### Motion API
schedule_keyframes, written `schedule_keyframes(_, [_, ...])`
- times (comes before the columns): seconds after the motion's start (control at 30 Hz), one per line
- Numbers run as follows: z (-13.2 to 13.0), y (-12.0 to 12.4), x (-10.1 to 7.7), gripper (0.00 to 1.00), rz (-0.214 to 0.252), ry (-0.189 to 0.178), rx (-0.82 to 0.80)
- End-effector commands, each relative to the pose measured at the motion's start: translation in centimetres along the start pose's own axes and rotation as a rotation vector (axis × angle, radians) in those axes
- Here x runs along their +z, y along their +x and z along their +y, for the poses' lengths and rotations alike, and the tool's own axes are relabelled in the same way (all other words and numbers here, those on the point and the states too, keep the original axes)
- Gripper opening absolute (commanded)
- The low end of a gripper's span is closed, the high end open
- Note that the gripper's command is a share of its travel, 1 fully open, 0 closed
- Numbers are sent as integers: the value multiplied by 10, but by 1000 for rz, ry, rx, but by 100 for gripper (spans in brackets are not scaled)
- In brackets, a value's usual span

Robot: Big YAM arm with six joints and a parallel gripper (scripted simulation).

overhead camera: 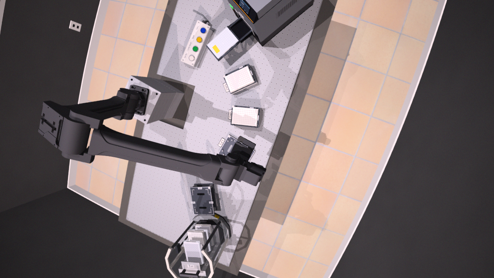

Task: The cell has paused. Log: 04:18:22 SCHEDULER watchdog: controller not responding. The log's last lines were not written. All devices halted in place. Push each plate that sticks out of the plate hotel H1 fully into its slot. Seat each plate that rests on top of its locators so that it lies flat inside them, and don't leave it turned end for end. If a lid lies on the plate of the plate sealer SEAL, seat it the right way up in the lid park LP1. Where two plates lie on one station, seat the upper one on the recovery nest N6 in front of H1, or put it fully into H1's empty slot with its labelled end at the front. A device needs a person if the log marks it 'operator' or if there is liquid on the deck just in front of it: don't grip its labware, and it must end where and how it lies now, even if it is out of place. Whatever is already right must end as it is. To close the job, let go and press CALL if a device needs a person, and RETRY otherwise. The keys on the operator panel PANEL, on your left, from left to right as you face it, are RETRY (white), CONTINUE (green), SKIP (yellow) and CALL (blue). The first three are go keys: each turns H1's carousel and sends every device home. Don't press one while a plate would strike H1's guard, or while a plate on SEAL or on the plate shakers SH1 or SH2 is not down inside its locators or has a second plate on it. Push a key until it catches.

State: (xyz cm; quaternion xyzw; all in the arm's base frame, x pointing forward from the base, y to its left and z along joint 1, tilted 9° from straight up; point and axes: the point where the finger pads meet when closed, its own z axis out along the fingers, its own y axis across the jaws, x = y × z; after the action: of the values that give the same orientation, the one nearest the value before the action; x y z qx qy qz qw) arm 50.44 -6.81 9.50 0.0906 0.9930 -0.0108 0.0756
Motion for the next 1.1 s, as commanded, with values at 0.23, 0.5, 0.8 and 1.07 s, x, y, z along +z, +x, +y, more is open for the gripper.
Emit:
schedule_keyframes(0.23, [-39,-30,-31,100,-82,-11,363])
schedule_keyframes(0.5, [-60,-28,-28,100,-74,-10,369])
schedule_keyframes(0.8, [-91,-24,-17,100,-45,-4,347])
schedule_keyframes(1.07, [-111,-23,-14,100,-42,-2,347])
